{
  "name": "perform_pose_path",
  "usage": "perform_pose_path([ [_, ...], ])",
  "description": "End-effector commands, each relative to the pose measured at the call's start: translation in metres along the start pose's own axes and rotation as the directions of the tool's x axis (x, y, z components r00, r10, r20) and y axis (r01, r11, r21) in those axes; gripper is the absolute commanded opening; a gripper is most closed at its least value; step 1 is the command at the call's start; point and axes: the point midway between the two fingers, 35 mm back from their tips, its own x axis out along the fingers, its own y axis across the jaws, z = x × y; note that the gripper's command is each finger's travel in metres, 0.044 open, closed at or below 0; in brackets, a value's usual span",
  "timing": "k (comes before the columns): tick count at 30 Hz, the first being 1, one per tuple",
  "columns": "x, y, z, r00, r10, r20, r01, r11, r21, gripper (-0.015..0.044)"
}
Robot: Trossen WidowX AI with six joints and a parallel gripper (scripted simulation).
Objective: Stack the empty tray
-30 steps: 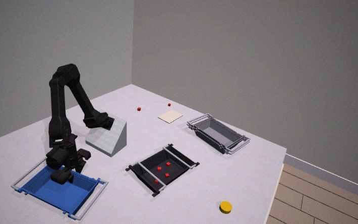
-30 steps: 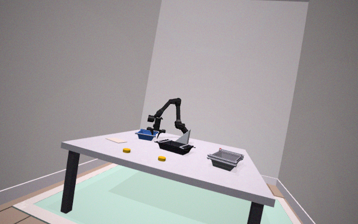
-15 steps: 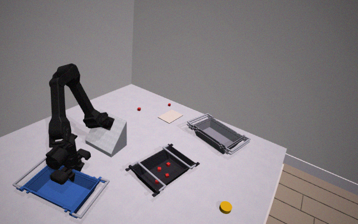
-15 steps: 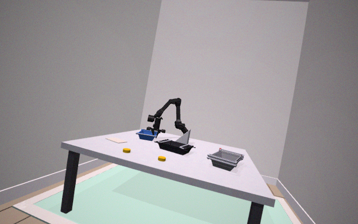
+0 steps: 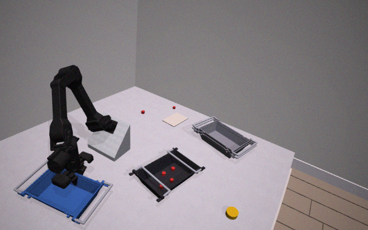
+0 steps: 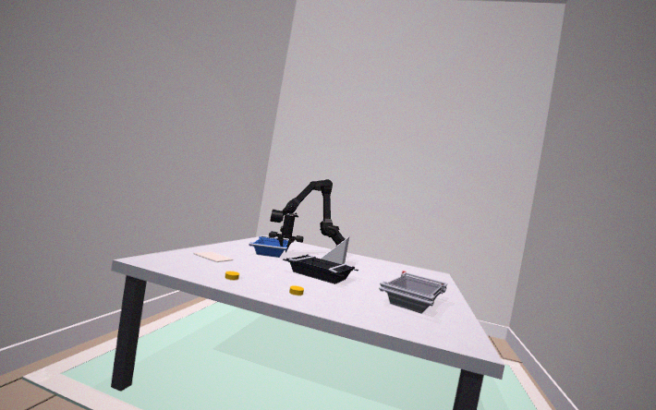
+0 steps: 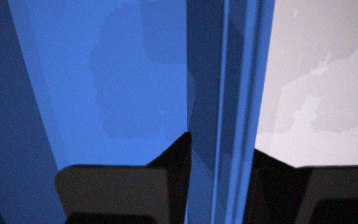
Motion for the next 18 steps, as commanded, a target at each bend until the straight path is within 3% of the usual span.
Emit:
perform_pose_path([
  [1, -0.014, 0.000, -0.003, 1.000, -0.005, -0.005, 0.005, 1.000, -0.002, 0.0000],
  [13, -0.070, -0.001, 0.000, 1.000, -0.005, -0.006, 0.005, 1.000, -0.001, 0.0000],
  [18, -0.073, -0.001, 0.001, 1.000, -0.004, -0.006, 0.004, 1.000, -0.001, 0.0000],
])
